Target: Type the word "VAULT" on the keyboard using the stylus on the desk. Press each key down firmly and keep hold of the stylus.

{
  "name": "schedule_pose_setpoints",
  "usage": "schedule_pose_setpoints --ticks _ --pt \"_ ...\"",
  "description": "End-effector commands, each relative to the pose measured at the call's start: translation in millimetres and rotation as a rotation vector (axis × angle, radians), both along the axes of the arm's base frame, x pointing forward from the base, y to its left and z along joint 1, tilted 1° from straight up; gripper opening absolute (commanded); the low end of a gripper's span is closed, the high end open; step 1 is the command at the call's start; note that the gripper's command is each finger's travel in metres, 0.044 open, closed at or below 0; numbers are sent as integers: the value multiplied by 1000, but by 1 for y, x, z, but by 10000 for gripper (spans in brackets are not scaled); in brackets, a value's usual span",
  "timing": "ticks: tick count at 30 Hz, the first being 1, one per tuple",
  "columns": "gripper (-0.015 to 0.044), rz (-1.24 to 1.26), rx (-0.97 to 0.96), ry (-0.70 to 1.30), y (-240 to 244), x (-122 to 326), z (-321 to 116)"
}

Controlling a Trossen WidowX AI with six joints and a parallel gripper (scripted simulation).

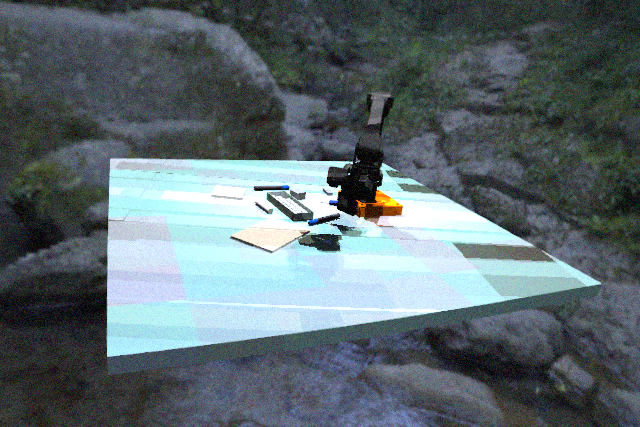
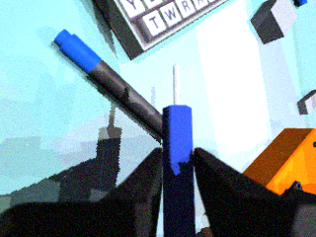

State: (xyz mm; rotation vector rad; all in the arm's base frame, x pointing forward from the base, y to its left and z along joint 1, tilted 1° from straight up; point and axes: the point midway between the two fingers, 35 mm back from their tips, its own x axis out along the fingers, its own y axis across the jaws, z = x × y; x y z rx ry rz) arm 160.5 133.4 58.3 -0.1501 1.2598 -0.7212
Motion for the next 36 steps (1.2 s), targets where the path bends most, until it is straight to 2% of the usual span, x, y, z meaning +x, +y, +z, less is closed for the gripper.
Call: schedule_pose_setpoints --ticks 1,36 --pt "0 113 -38 65 -6 12 3" --pt "0 860 -352 698 -68 78 23"
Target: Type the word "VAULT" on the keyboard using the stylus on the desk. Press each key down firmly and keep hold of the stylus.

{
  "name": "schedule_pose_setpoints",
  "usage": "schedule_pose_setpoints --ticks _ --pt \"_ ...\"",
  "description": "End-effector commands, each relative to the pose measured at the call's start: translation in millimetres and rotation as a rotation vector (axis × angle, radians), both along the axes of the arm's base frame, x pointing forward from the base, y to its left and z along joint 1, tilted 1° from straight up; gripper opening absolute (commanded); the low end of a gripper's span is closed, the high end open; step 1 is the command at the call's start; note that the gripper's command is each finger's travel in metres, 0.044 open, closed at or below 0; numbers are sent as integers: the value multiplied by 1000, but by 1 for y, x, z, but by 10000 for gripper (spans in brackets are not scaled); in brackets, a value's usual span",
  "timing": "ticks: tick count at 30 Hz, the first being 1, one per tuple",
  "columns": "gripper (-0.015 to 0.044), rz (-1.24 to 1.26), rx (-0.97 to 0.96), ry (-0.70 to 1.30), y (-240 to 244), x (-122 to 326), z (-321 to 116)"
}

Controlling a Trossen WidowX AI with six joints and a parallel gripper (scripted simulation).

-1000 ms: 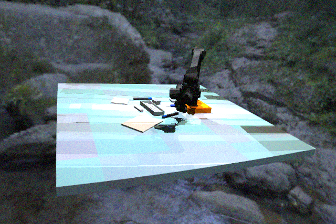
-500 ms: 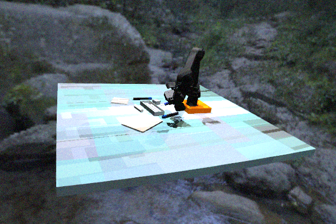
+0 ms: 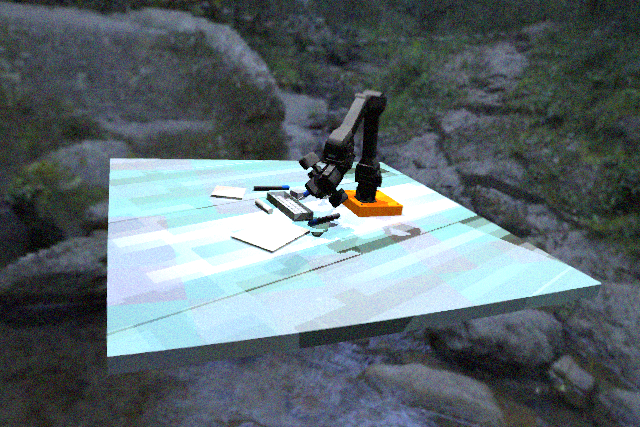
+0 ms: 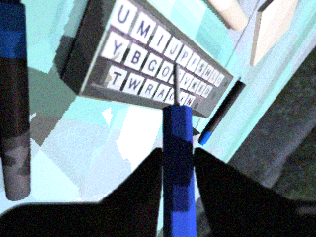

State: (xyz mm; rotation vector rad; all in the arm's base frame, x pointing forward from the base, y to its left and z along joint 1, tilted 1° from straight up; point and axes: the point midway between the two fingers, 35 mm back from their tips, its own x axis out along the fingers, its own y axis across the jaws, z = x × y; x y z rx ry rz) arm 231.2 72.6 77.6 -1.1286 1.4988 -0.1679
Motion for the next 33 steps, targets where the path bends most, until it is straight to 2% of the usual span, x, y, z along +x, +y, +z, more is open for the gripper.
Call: schedule_pose_setpoints --ticks 1,33 --pt "0 95 -54 94 -9 9 4" --pt "0 606 -368 847 -80 48 28"
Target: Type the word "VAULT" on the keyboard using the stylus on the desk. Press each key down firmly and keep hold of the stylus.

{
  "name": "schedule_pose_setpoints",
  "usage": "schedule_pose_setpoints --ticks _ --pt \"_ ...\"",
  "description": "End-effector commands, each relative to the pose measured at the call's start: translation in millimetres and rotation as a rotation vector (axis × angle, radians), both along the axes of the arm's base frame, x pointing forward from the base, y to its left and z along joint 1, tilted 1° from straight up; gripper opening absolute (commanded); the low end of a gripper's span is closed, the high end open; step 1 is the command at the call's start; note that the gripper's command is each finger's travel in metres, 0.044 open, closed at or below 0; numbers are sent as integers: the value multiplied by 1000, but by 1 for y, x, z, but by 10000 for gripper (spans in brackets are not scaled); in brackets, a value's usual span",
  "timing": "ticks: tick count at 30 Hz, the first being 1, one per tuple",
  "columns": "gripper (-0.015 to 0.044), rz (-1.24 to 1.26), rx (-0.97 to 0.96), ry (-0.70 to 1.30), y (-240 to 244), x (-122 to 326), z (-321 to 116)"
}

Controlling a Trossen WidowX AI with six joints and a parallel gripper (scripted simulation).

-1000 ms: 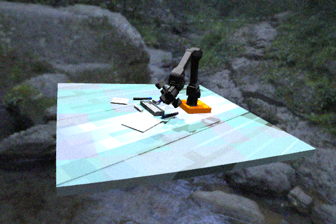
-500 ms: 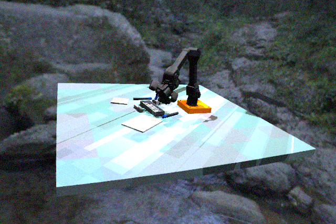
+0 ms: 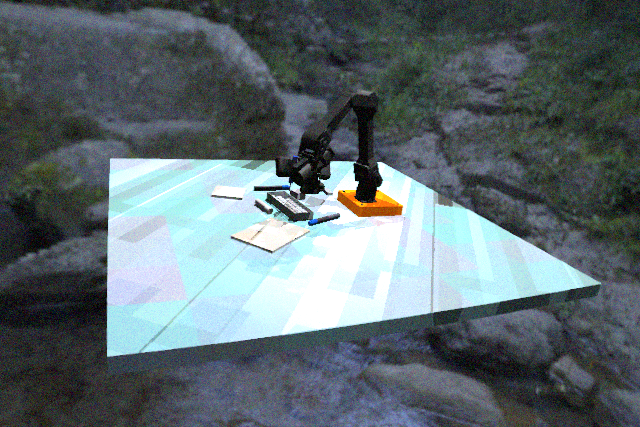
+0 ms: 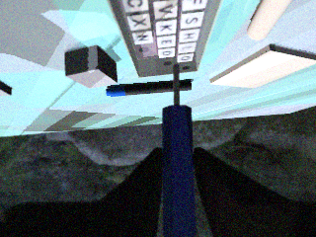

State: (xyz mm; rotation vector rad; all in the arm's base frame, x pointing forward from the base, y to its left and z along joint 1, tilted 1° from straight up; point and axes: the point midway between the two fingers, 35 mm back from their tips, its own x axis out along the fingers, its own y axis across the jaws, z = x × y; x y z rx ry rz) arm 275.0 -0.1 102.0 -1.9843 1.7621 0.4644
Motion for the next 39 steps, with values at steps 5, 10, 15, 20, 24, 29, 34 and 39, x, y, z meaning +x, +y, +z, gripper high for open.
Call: schedule_pose_setpoints --ticks 5,10,15,20,24,29,34,39 --pt "0 49 -39 86 -8 4 4" --pt "0 49 -39 86 -8 5 -3" --pt "0 49 -39 87 -7 5 -27" --pt "0 49 -39 87 -8 5 -31" --pt "52 49 -39 87 -8 4 -33" --pt "81 49 -39 87 -9 4 -34" --pt "81 49 -39 87 -9 4 -35" --pt "81 49 -39 87 -9 4 -38"
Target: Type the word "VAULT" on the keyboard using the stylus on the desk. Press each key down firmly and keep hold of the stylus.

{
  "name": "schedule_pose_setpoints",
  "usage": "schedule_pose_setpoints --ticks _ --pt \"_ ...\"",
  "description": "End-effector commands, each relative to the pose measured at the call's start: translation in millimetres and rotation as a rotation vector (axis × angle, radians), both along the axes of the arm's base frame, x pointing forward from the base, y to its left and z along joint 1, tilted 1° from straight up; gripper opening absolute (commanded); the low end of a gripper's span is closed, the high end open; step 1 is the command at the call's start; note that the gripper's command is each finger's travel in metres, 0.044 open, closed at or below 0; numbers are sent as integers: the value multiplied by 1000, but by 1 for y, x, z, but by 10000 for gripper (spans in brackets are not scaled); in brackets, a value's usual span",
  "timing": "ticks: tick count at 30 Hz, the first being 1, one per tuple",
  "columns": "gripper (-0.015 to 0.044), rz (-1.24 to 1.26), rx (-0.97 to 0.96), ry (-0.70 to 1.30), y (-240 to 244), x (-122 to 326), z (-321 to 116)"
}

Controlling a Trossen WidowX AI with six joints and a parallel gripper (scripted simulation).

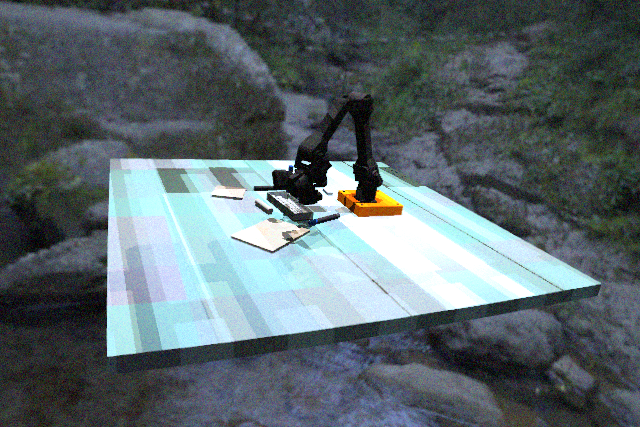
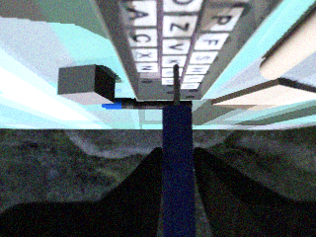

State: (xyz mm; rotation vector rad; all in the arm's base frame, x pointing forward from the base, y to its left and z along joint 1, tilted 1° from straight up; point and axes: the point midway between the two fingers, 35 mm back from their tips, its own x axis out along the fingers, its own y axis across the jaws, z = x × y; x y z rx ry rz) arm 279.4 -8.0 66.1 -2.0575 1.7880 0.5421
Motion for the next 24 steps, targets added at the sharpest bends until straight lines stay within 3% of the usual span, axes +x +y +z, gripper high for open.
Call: schedule_pose_setpoints --ticks 1,24 --pt "81 5 -7 5 -1 0 -3" --pt "81 5 -7 5 -1 0 -14"
